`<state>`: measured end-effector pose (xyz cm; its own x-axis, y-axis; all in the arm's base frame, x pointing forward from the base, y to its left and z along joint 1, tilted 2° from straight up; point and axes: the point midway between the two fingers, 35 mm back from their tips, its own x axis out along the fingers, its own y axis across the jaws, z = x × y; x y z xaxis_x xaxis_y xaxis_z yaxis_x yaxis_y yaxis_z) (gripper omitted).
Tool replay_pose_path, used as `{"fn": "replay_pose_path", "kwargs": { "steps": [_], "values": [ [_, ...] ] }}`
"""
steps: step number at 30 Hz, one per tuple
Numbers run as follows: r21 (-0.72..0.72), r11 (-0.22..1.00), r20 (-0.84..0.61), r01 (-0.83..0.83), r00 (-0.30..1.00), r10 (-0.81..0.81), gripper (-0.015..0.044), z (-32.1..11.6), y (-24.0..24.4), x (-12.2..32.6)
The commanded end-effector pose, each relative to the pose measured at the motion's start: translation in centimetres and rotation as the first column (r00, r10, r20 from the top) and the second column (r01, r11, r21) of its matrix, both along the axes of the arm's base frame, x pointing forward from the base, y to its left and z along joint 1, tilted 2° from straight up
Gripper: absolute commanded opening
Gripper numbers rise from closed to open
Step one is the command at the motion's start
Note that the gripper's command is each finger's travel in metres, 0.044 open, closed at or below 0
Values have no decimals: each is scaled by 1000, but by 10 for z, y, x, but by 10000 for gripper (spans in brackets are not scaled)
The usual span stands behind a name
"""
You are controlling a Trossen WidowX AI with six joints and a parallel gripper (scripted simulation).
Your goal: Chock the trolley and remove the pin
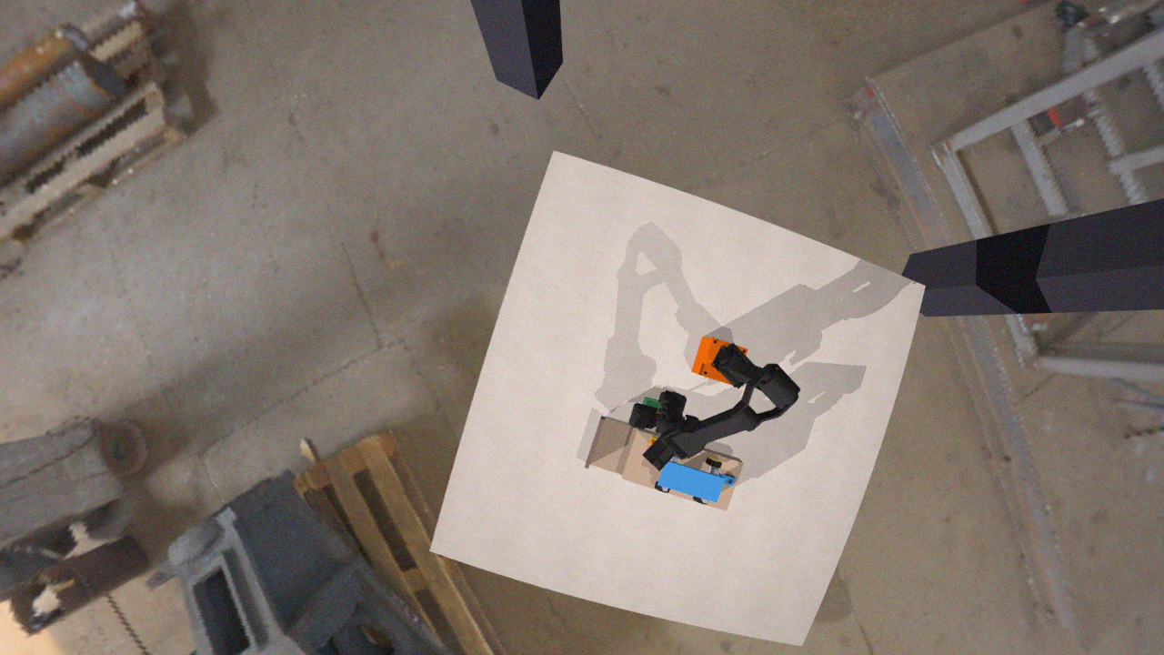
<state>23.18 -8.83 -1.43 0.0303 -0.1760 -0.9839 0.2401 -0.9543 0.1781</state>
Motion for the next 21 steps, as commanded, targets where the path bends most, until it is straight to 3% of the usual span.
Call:
{"fn": "replay_pose_path", "kwargs": {
  "steps": [1,21],
  "values": [
    [-5,1000,1,3,1000,-3,190,-1,3,-1],
    [-3,1000,1,3,1000,-3,190,-8,18,-4]
  ]
}}
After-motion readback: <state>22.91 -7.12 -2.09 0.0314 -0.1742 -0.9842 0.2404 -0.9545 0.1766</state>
